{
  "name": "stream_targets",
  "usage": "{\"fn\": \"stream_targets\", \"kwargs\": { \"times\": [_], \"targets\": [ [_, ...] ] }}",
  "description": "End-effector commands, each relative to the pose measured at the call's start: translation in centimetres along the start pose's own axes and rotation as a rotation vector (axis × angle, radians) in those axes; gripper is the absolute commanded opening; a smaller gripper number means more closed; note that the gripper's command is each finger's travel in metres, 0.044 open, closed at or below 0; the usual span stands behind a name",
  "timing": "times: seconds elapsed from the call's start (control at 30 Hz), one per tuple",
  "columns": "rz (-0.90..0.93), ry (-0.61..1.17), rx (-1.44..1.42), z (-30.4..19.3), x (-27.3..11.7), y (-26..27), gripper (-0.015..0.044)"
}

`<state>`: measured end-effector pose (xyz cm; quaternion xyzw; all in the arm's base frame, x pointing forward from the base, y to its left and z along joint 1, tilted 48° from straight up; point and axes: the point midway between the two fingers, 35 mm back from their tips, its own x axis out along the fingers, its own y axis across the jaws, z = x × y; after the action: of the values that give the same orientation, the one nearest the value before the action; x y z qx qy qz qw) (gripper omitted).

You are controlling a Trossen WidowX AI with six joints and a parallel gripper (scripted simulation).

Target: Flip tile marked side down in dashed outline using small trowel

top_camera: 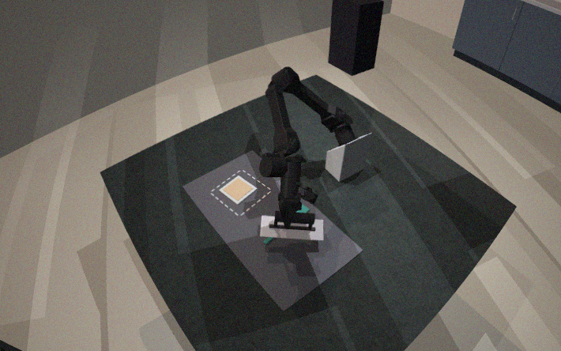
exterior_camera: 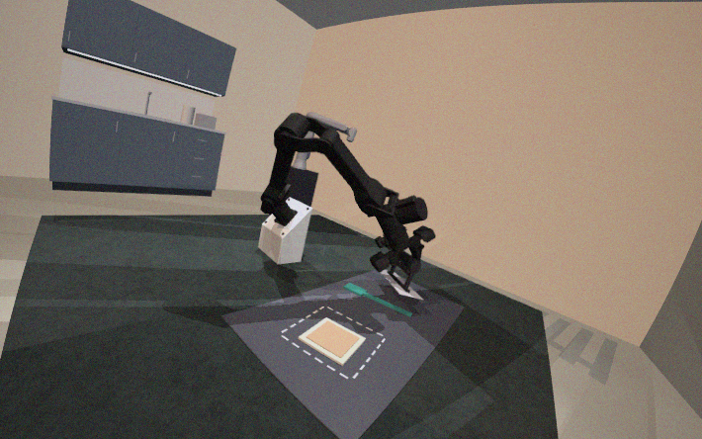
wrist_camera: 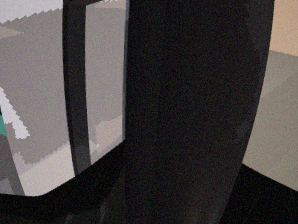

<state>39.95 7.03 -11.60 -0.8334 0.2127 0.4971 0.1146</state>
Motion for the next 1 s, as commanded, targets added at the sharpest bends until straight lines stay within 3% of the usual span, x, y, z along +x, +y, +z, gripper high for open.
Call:
{"fn": "stream_targets", "kwargs": {
  "times": [0.0,0.97],
  "targets": [
    [-0.015,-0.085,-0.089,0.9,1.0,-1.1,0.0000],
    [-0.142,-0.632,-0.550,7.8,4.7,-3.5,0.0000]
  ]
}}
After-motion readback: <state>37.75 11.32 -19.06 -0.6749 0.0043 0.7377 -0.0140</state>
